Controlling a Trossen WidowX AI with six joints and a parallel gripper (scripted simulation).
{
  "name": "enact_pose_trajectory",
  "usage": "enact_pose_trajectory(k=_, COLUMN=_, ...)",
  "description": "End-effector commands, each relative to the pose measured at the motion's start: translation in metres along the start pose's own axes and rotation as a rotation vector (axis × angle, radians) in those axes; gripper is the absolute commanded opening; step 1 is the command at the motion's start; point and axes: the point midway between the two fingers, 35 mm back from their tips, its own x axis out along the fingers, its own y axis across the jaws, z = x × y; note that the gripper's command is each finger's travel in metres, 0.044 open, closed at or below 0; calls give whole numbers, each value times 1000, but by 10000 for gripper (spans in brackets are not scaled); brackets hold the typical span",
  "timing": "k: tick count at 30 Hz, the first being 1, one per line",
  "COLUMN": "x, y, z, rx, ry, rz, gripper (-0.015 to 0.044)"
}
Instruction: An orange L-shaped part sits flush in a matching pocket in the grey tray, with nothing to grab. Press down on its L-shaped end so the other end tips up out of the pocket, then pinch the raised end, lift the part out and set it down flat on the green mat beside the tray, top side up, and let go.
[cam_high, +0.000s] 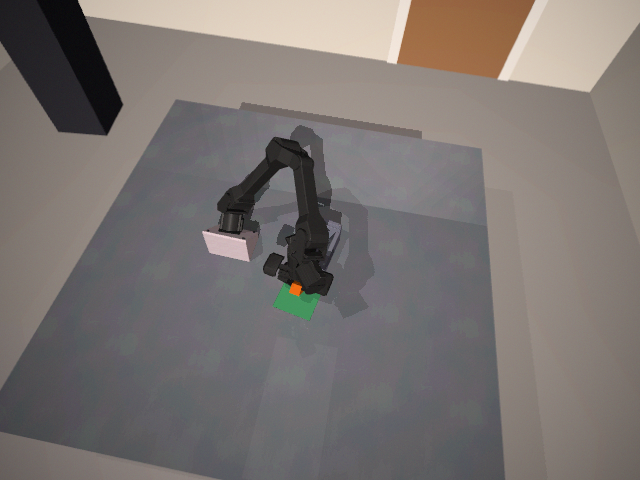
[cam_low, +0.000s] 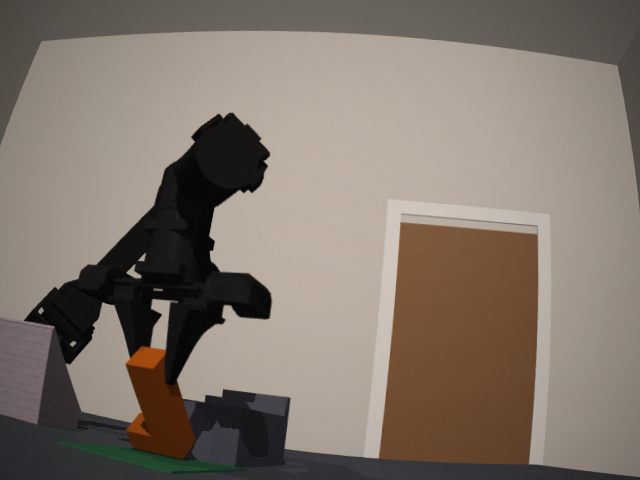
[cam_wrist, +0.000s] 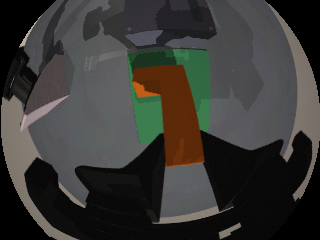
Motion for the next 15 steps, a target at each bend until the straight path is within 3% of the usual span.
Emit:
enact_pose_trajectory(k=1, x=0, y=0, z=0, rx=0, ry=0, rz=0, gripper=157)
enact_pose_trajectory(k=6, x=-7, y=-1, z=-1, rx=1, ry=0, rz=-1, gripper=289)
enact_pose_trajectory(k=10, x=-42, y=-3, z=-2, rx=4, ry=1, rz=-2, gripper=394)
enact_pose_trajectory(k=15, x=-88, y=0, z=-1, rx=7, ry=0, rz=-3, gripper=400)
